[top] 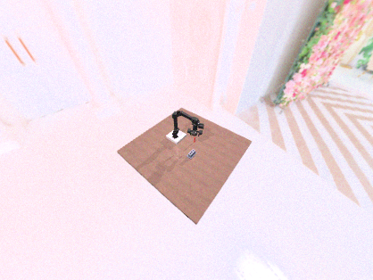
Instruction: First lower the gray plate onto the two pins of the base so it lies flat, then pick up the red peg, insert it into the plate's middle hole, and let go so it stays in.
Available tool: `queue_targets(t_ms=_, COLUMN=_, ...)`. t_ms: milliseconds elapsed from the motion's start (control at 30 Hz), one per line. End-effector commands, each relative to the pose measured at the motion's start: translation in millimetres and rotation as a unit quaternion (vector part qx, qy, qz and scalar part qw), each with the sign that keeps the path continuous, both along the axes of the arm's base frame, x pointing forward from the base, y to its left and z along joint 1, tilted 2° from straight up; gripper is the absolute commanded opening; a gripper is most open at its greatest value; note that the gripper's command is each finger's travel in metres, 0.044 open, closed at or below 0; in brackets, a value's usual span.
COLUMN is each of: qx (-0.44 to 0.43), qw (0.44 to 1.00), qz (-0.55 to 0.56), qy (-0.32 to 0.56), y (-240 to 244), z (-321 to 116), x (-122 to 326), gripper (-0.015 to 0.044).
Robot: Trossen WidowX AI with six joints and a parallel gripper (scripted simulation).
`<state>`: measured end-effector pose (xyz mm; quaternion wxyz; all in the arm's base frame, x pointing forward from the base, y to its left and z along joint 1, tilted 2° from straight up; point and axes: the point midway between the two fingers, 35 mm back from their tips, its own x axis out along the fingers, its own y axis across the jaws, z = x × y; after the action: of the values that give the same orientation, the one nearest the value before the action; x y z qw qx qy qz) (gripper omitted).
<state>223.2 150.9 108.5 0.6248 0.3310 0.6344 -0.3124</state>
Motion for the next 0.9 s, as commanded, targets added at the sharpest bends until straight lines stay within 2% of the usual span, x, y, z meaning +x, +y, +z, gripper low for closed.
queue_targets(t_ms=0, qx=0.002, qw=1.0, qz=-0.001, qy=0.001, y=2, z=-10, x=-1, gripper=0.044)
queue_targets(t_ms=867, qx=0.002, qw=1.0, qz=-0.001, qy=0.001, y=5, z=-52, x=1, gripper=0.044)
